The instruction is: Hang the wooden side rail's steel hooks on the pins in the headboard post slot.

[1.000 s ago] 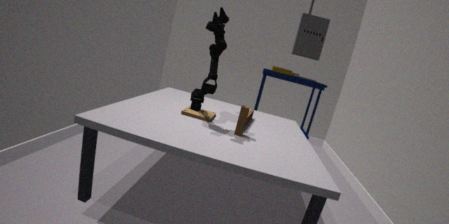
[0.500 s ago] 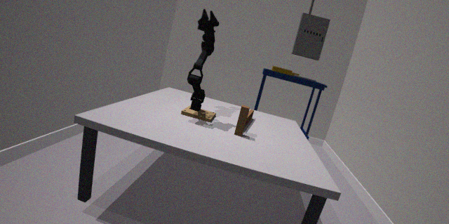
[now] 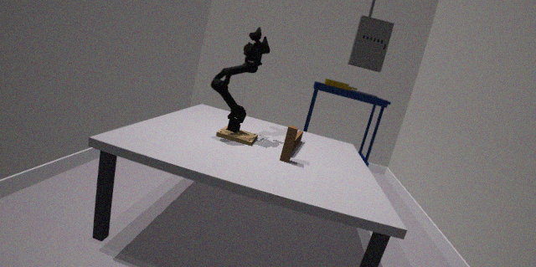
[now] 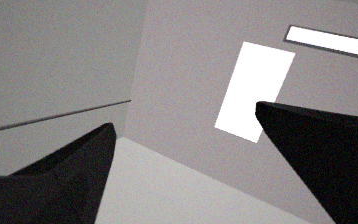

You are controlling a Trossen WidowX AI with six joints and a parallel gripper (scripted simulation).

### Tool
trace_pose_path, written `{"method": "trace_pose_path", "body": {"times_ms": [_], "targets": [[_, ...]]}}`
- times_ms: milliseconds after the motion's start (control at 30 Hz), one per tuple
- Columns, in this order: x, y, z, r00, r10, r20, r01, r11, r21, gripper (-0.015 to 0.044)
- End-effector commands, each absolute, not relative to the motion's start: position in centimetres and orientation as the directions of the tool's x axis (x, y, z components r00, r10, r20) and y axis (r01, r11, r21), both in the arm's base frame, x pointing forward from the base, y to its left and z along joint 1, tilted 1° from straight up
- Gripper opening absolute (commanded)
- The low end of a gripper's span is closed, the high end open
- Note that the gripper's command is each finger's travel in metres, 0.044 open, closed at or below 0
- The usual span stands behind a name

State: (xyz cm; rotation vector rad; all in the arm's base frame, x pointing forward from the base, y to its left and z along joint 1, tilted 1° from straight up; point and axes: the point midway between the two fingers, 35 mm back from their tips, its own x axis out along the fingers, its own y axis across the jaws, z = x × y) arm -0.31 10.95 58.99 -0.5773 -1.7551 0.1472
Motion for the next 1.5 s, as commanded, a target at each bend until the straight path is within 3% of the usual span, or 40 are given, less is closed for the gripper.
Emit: {"method": "trace_pose_path", "body": {"times_ms": [0,367,700,1100,1467], "targets": [[4.4,14.8,55.6,-0.010,0.571,0.821,0.282,0.789,-0.546,0.0440],[16.5,16.2,47.1,0.387,0.647,0.657,0.166,0.652,-0.740,0.0440],[26.1,10.6,37.0,0.738,0.509,0.443,-0.022,0.675,-0.737,0.0440],[30.1,-1.5,23.9,0.980,0.143,0.140,-0.059,0.875,-0.480,0.0440],[25.4,-11.5,12.3,0.960,-0.234,-0.154,0.223,0.971,-0.087,0.0440]]}}
